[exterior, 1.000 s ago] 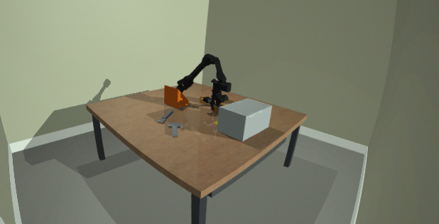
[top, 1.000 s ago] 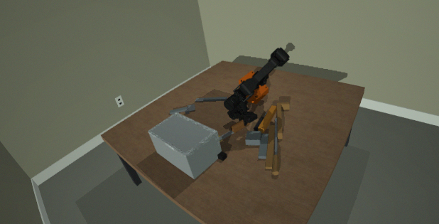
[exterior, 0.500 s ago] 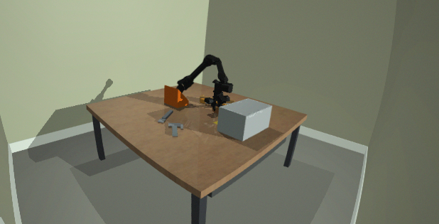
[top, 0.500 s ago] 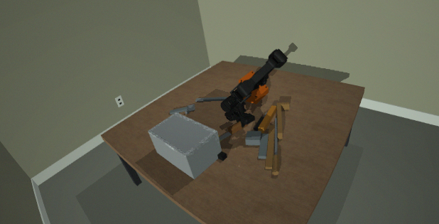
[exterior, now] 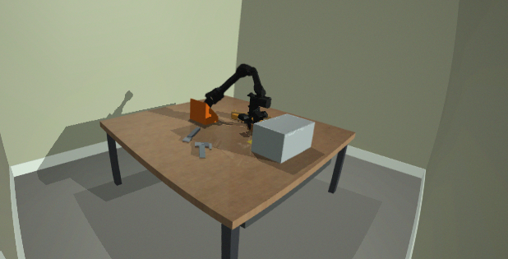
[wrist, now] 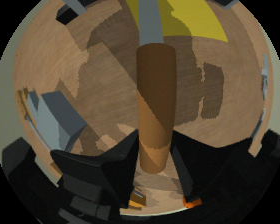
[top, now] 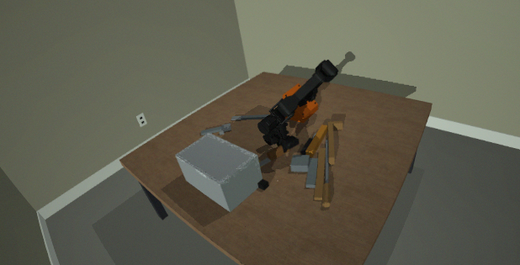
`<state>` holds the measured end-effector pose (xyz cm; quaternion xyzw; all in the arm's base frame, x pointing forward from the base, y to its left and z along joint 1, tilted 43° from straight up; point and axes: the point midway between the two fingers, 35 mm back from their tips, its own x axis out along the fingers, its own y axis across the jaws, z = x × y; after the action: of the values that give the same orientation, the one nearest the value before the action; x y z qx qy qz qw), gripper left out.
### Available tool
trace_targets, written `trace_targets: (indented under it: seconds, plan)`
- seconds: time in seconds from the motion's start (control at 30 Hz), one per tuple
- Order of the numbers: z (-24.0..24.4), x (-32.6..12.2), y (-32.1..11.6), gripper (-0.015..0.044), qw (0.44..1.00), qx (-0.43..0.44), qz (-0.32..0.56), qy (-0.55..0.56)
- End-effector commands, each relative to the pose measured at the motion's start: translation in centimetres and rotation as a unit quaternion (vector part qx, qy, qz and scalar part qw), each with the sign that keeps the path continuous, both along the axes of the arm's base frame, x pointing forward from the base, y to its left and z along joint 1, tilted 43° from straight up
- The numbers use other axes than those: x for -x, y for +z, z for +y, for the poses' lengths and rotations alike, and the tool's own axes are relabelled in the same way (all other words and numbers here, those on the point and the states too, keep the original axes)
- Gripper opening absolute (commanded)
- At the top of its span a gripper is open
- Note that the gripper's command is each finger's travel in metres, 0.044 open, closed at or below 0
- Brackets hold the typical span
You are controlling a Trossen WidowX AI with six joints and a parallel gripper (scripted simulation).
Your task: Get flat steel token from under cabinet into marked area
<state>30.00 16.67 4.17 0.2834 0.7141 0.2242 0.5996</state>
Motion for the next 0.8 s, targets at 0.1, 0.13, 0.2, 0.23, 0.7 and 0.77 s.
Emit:
trace_targets:
  seconds: [0.1,0.13,0.2,0.23,0.7,0.77]
  plan:
    - [0.0,-0.8,0.0,0.0000,1.000,-0.001,-0.002,0.001]
    - [0.0,-0.9,-0.1,0.0000,1.000,-0.001,-0.002,0.001]
    - [0.0,-1.2,-0.1,0.0000,1.000,-0.001,-0.003,0.001]
    - [0.0,-1.3,-0.1,0.0000,1.000,-0.001,-0.003,0.001]
    - [0.0,-2.7,-0.3,0.0000,1.000,-0.001,-0.003,0.001]
    - [0.0,-2.9,-0.4,0.0000,1.000,-0.001,-0.003,0.001]
